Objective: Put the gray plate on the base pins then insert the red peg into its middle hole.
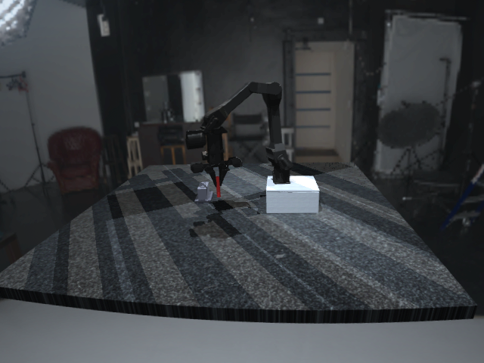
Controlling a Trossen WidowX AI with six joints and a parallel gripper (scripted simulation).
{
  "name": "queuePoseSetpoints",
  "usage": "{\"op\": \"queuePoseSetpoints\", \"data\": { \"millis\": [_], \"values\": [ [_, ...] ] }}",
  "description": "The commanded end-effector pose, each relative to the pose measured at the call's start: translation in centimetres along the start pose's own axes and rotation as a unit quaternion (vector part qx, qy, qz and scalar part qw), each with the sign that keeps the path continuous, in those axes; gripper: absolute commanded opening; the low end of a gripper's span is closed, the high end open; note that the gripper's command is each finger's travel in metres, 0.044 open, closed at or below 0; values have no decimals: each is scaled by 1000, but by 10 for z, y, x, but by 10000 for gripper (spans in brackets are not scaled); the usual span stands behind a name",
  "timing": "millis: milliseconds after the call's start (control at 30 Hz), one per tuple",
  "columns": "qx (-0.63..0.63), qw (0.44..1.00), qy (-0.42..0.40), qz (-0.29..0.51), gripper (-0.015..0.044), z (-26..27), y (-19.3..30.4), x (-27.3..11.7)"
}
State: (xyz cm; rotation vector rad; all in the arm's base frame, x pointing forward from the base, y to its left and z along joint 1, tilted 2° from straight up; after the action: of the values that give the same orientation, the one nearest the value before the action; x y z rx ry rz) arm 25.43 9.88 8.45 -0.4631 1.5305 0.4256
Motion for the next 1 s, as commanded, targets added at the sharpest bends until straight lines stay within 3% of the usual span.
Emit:
{"op": "queuePoseSetpoints", "data": {
  "millis": [0,967],
  "values": [
    [0,1000,2,1,0,1,-7,1],
    [3,1000,-2,0,0,7,-87,-2]
  ]
}}
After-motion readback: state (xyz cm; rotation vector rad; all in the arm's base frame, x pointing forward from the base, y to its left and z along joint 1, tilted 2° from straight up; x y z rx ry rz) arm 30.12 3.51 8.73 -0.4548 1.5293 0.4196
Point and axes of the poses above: the point midway between the two fingers, 35 mm back from their tips, its own x axis out along the fingers, its own z axis across the jaws, y = z × x, the point moved 3 cm from there along -x, back along the fingers, and after that the axes turned 12 degrees about -x, right-handed, at the moved point
